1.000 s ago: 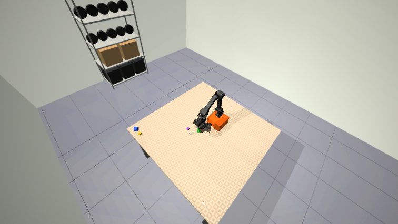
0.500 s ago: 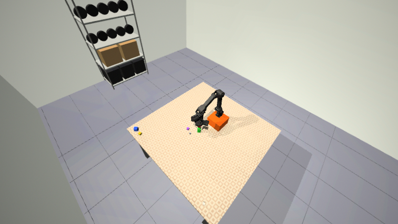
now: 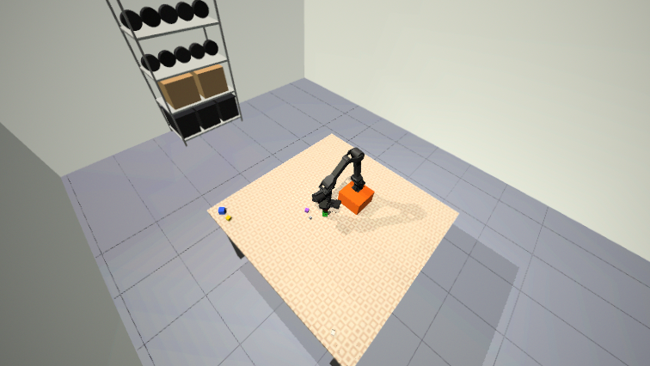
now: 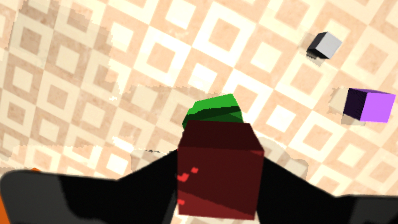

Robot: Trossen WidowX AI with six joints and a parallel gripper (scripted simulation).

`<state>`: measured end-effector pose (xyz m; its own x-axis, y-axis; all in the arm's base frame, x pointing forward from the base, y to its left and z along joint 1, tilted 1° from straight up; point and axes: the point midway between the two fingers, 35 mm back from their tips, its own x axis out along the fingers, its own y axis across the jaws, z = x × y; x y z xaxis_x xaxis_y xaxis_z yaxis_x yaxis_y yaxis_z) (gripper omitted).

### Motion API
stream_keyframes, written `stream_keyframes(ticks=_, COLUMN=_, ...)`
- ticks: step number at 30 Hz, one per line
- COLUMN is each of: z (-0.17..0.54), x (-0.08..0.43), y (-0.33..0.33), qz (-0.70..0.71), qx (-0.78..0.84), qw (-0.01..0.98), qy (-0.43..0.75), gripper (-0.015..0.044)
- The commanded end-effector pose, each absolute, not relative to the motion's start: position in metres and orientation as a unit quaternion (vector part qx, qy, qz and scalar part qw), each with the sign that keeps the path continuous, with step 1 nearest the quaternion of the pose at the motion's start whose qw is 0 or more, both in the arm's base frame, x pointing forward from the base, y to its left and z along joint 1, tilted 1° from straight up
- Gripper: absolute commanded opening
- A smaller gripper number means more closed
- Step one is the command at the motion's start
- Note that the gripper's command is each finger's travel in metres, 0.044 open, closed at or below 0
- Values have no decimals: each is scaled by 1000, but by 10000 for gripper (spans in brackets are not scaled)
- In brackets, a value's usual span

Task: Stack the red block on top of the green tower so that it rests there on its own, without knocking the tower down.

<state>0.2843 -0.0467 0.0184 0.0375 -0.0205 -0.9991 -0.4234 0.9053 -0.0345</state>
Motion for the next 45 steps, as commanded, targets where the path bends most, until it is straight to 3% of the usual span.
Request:
stream_keyframes(ticks=1, z=18, x=285, y=-47, qz=145, qx=-165, qw=703, qy=676, gripper=0)
stream_keyframes(ticks=22, z=22, x=285, y=-46, qz=145, qx=-165, qw=703, qy=676, gripper=0)
stream_keyframes(ticks=39, z=18, x=285, y=-47, qz=143, qx=-164, qw=702, qy=678, gripper=440)
stream_keyframes(ticks=45, z=18, x=285, y=-47, qz=143, qx=-164, qw=702, qy=678, gripper=440)
